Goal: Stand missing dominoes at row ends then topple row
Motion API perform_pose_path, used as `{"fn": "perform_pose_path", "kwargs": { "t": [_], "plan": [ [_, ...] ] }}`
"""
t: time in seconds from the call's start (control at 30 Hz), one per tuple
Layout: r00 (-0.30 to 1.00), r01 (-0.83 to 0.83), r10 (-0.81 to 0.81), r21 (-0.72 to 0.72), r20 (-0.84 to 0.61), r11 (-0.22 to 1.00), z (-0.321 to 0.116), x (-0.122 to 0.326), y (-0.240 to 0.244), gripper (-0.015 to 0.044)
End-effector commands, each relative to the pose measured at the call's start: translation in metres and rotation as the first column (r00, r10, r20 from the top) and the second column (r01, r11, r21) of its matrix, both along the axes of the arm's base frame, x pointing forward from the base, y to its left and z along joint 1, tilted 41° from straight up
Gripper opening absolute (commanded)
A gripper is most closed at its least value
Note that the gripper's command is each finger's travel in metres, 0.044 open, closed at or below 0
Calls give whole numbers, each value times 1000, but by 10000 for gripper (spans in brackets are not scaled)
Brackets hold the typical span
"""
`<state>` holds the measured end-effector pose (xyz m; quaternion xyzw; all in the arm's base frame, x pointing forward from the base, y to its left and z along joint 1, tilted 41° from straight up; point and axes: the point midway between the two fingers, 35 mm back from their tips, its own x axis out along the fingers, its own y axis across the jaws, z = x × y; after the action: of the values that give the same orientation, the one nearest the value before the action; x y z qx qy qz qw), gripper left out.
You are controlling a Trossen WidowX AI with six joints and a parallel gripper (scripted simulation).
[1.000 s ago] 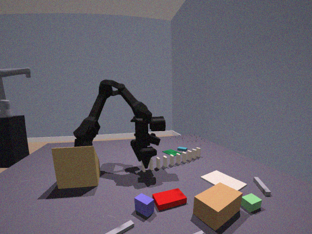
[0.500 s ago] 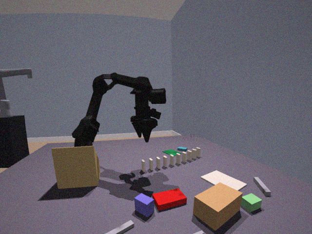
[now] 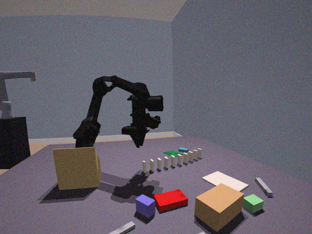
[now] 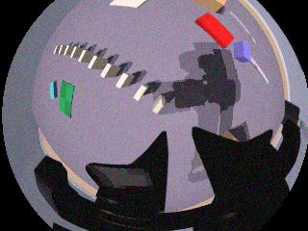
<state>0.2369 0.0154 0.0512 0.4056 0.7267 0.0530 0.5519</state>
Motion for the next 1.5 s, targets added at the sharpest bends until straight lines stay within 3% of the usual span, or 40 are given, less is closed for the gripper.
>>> {"fn": "perform_pose_path", "kwargs": {
  "t": [0.0, 0.07, 0.17, 1.47],
  "plan": [
    [901, 331, -338, -73, -272, 941, -12, -12, 11, 46],
    [805, 448, -462, -129, -372, 885, -18, -17, 15, 0],
    [718, 523, -543, -179, -436, 834, -22, -22, 17, 0],
    [718, 523, -543, -179, -436, 834, -22, -22, 17, 0]
  ]
}}
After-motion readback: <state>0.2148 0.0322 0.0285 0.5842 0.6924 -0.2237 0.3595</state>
